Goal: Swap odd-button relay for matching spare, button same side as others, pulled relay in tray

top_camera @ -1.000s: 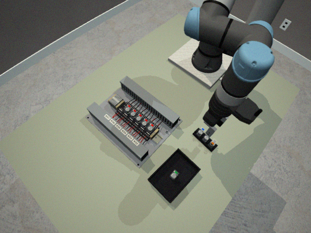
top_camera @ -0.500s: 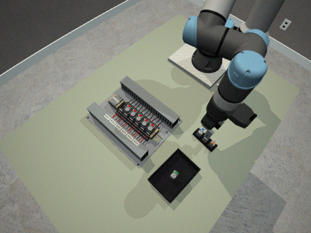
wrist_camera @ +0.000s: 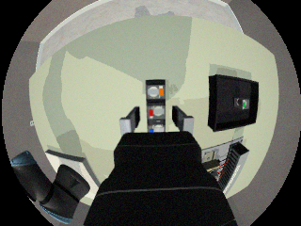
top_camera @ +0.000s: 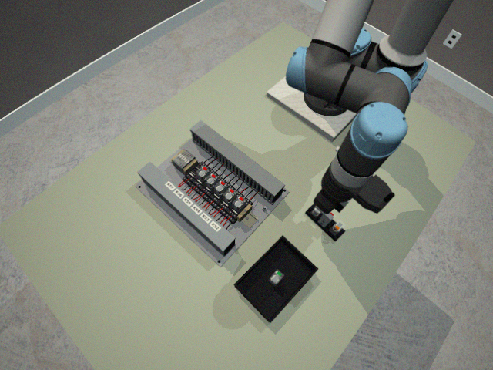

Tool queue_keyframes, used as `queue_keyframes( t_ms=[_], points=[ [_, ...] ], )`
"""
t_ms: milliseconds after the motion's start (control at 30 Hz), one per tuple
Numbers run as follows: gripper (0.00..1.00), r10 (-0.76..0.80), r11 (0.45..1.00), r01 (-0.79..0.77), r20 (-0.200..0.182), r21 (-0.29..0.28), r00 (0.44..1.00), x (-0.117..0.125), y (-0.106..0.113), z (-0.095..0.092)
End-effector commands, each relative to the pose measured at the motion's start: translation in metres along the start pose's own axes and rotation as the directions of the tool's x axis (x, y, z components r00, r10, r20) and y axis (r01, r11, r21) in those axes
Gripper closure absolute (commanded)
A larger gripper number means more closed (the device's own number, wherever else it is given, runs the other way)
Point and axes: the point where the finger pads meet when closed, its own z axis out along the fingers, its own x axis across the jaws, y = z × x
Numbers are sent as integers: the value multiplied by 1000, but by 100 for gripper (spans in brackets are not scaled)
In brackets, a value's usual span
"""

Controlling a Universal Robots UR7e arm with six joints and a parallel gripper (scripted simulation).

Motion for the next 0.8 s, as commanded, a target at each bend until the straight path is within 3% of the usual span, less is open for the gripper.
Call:
queue_keyframes(
  t_ms=[0, 767],
  points=[
    [0, 0, 1000, 0, -2, 1, 1000, 1, 0, 0],
    [0, 0, 1000, 0, -3, 1, 1000, 1, 0, -2]
  ],
)
